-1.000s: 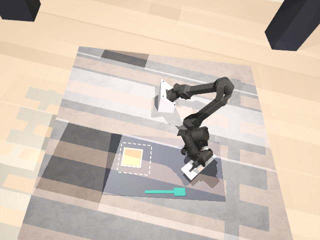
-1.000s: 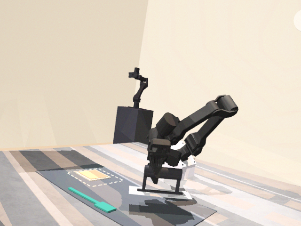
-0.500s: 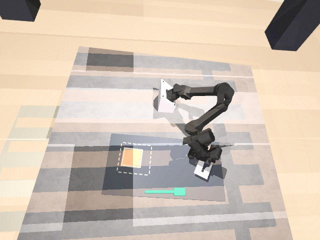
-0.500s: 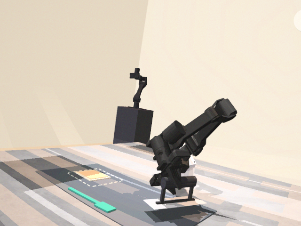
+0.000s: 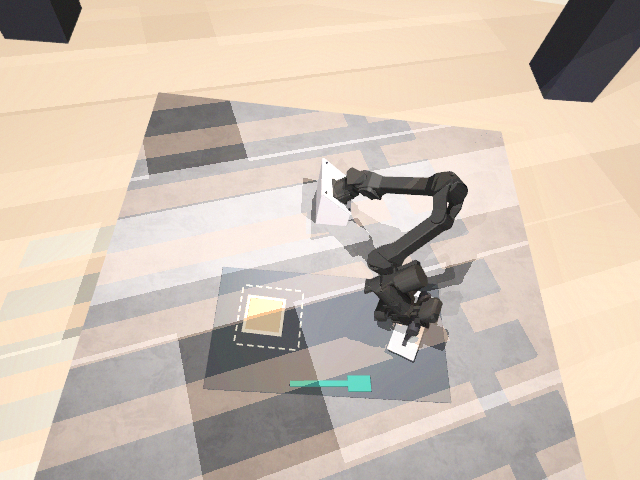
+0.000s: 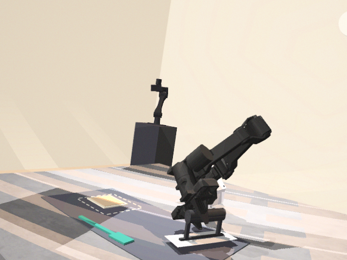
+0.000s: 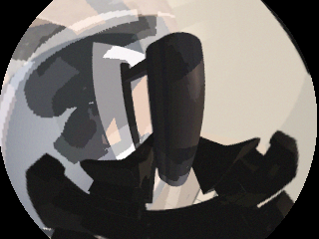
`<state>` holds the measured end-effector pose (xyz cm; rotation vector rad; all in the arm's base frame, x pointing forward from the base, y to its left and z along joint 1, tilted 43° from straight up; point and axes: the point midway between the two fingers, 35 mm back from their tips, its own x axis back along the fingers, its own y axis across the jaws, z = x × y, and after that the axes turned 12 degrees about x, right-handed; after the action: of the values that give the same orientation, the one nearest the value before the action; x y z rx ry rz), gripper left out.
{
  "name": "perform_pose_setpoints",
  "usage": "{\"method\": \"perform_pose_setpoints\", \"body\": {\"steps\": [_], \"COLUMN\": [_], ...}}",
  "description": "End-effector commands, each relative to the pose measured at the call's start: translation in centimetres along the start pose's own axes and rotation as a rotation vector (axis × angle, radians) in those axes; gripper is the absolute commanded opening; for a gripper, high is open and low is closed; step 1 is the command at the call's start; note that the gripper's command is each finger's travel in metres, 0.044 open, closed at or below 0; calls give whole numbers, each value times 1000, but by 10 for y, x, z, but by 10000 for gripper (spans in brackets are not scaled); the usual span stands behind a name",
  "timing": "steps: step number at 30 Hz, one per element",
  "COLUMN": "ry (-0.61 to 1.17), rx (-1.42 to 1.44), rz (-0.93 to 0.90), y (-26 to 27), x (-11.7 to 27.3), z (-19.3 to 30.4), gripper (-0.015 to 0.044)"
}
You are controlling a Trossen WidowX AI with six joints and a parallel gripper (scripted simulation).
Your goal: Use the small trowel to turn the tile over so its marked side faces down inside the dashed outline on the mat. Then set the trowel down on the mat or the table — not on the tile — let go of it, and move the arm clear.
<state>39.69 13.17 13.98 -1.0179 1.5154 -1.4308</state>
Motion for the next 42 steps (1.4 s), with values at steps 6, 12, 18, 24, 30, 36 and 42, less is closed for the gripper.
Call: {"method": "perform_pose_setpoints", "body": {"steps": [6,12,18,24,30,36,42], "ry": [11,11,11,11,11,9,7], "rx": [11,11,11,11,11,8,5], "rz": [4,4,4,4,4,4,-1], "y": [9,12,12,12,12,12,13], "x": [-8,-11,-11,-11,-11,14,46], "z": [0,0,0,0,0,1,-1], "gripper": [0,52,210,300,300,300,300]}}
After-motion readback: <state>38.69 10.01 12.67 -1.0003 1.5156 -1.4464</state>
